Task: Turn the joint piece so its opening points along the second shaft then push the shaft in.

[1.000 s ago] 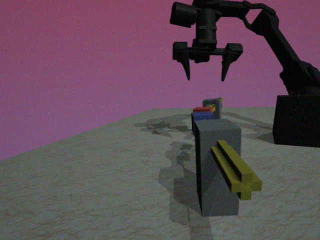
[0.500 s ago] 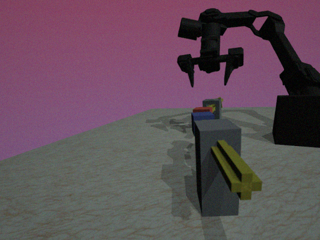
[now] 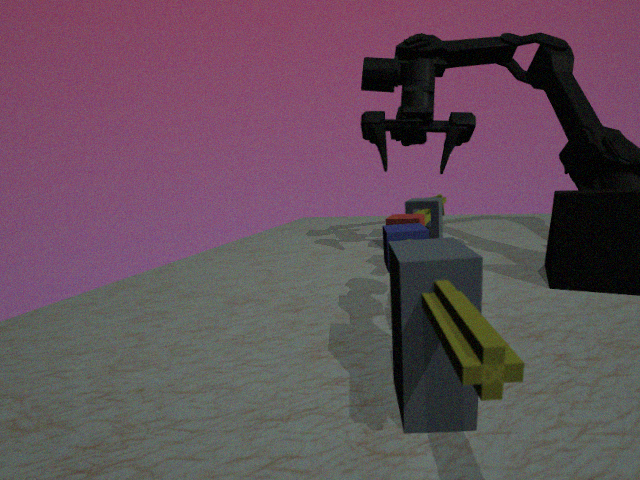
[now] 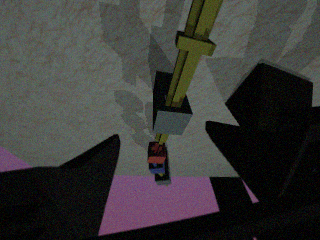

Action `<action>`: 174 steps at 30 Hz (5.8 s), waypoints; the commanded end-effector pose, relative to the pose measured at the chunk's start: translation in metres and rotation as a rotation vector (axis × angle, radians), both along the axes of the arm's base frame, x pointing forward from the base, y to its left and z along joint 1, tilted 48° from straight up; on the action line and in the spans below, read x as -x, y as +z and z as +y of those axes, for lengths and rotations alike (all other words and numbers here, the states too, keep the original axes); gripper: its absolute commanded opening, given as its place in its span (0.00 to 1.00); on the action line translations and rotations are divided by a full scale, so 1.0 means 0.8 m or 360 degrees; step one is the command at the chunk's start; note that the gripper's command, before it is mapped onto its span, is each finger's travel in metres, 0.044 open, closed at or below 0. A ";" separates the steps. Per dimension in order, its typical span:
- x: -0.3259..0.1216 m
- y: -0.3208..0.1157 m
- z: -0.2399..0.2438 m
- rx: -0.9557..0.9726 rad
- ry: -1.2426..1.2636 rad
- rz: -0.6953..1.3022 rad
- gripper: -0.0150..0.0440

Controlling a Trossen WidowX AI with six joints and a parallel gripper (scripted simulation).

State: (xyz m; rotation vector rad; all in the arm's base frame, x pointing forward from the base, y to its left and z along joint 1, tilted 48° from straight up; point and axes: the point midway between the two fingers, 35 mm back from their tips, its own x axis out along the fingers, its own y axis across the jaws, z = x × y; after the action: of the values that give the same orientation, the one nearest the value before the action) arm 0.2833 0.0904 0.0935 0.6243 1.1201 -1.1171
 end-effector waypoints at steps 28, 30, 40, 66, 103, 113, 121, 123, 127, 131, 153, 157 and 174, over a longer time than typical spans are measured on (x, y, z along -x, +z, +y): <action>-0.004 0.109 -0.162 0.0480 0.0075 0.0101 1.00; -0.005 0.104 -0.167 0.0526 -0.0013 0.0057 1.00; -0.005 0.079 -0.189 0.0735 -0.0396 -0.0180 1.00; -0.004 0.055 -0.215 0.0739 -0.0404 -0.0185 0.91; -0.005 0.056 -0.214 0.0711 -0.0337 -0.0276 0.37; -0.004 0.053 -0.214 0.0699 -0.0332 -0.0288 0.31; -0.004 0.052 -0.212 0.0699 -0.0329 -0.0291 0.25; -0.004 0.050 -0.211 0.0698 -0.0325 -0.0295 0.25; -0.003 0.044 -0.206 0.0697 -0.0317 -0.0305 0.25; -0.002 0.038 -0.201 0.0696 -0.0312 -0.0310 0.25; 0.003 0.007 -0.173 0.0693 -0.0307 -0.0314 0.25; 0.004 0.001 -0.168 0.0693 -0.0307 -0.0314 0.25; 0.007 -0.014 -0.154 0.0687 -0.0309 -0.0316 0.25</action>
State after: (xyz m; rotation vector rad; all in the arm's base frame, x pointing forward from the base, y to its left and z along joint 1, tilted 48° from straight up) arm 0.2777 -0.0331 0.0816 0.4940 0.6283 -1.3816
